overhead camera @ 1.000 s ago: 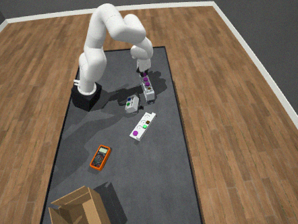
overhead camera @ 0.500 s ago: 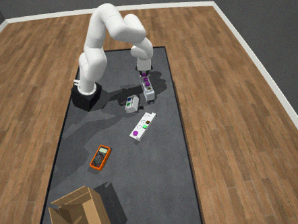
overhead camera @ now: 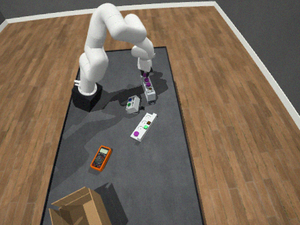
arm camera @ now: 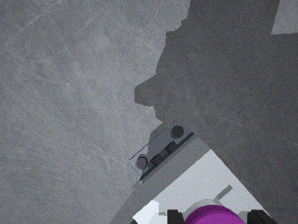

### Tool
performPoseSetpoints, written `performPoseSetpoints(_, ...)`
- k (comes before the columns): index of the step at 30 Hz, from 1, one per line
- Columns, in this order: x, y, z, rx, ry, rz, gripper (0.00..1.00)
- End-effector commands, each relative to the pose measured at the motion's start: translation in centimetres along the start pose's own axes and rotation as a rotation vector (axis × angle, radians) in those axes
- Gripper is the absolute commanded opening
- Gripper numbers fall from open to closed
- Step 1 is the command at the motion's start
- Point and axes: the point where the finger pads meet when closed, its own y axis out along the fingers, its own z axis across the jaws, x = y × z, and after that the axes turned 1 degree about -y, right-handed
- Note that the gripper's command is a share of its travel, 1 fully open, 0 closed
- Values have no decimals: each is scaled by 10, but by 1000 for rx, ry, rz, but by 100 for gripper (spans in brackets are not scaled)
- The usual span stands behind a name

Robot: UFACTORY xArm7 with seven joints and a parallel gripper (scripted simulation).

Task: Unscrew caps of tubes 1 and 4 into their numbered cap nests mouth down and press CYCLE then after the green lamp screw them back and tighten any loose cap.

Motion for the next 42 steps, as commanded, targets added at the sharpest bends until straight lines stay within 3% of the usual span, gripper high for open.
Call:
performPoseSetpoints(1, -2, -1, 0, 48, 58, 7, 0)
performPoseSetpoints(5, -2, -1, 0, 48, 58, 7, 0)
performPoseSetpoints(6, -2, -1, 0, 48, 58, 7, 46)
performPoseSetpoints(16, -2, -1, 0, 48, 58, 7, 46)
performPoseSetpoints(21, -2, -1, 0, 49, -62, 4, 46)
performPoseSetpoints(42, -2, -1, 0, 48, -821, -15, 46)
